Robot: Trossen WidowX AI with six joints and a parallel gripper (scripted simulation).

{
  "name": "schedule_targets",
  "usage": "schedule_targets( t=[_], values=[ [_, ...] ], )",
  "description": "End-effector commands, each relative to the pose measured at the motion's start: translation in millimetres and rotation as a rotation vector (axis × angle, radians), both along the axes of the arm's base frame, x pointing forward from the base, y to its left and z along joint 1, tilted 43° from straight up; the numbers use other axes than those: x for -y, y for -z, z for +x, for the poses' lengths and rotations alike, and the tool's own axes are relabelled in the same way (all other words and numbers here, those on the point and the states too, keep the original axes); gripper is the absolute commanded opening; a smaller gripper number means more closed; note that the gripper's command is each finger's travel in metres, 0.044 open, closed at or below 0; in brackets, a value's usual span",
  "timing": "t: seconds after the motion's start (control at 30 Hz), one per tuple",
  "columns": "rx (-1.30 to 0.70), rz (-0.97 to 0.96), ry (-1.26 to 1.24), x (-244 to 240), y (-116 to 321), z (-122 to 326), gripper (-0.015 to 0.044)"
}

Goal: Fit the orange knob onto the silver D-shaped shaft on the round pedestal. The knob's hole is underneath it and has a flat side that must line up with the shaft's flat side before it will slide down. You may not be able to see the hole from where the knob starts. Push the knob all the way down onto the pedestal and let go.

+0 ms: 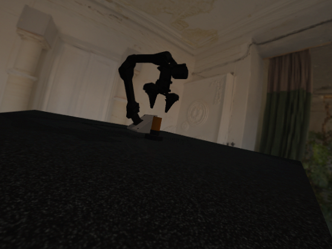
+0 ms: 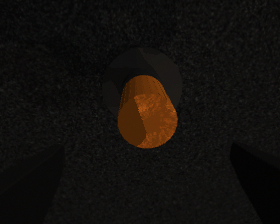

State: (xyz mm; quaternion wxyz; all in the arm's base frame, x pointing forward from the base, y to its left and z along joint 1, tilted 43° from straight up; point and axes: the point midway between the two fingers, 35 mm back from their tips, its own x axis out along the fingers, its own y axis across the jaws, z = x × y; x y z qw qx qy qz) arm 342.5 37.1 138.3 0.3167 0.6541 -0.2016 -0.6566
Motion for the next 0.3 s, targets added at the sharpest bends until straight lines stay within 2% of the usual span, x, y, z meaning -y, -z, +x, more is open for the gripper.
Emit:
schedule_targets(
  t=[0.0,0.27],
  values=[
    [-0.003,0.003,0.008,-10.6,-11.0,-1.8,0.044],
    [-0.003,0.003,0.007,-10.5,-11.2,-0.6,0.044]
  ],
)
